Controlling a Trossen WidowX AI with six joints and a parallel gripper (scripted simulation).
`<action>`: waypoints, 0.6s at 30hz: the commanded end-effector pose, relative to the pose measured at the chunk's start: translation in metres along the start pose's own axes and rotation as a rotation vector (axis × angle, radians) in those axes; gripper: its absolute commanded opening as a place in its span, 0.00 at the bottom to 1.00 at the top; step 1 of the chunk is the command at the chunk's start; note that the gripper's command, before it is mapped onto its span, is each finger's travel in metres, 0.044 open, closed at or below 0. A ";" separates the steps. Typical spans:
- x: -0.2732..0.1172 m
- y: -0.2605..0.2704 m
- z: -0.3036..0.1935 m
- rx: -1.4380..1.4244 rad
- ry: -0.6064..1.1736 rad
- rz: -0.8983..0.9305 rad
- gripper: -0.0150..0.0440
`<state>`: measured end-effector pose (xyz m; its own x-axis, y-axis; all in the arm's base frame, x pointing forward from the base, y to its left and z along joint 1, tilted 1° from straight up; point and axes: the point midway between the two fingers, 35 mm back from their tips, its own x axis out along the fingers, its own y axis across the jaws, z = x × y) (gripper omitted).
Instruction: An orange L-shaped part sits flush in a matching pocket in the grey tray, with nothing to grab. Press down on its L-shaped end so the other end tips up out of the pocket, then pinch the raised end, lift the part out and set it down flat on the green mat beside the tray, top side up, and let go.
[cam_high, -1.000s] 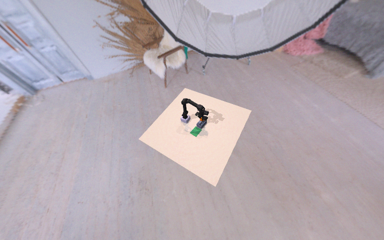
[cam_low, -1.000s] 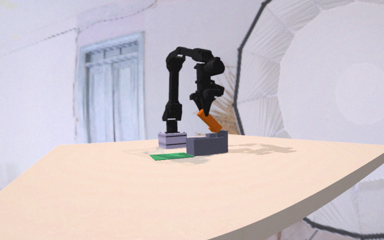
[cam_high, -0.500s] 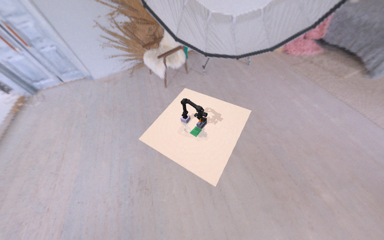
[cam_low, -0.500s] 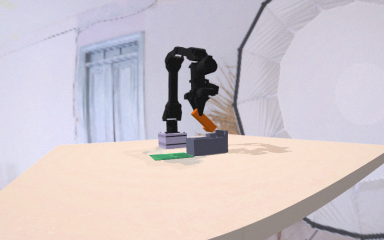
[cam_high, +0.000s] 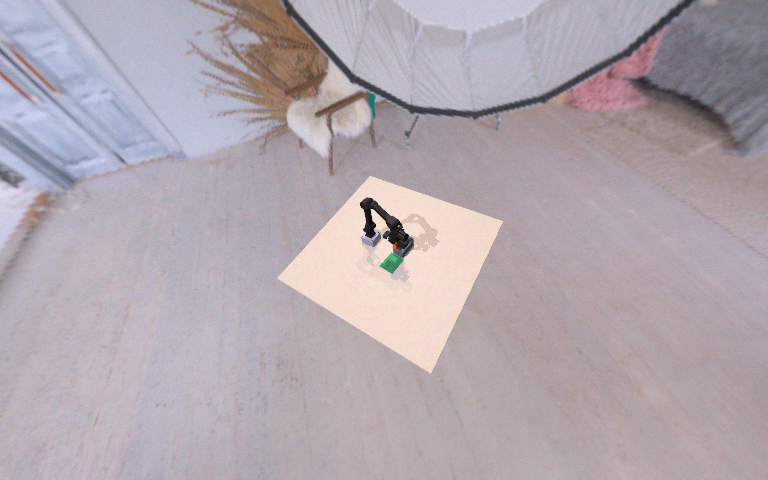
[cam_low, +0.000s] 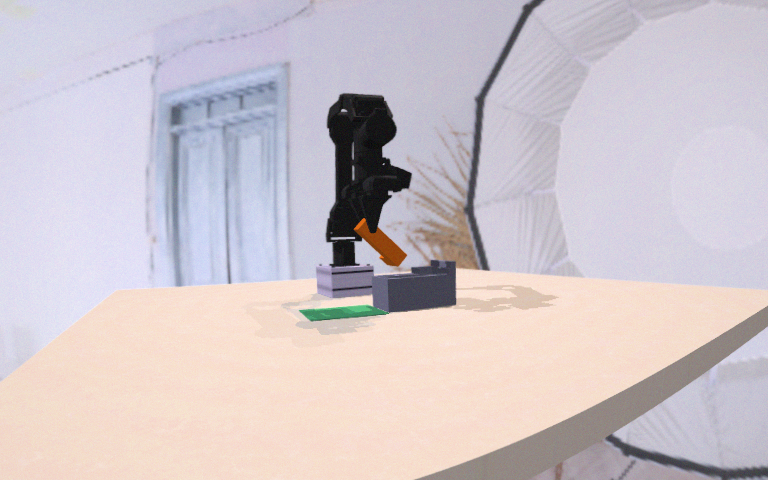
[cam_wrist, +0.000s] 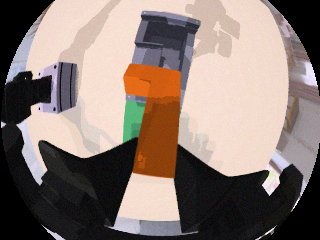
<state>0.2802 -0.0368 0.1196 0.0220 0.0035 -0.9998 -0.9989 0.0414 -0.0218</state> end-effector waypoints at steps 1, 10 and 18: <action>0.000 0.002 -0.016 -0.001 -0.001 -0.002 0.25; 0.000 0.006 -0.050 -0.001 0.003 -0.002 0.25; 0.000 0.010 -0.082 -0.001 0.006 -0.001 0.25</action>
<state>0.2675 -0.1055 0.1188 0.0201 -0.0011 -0.9998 -0.9989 0.0420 -0.0201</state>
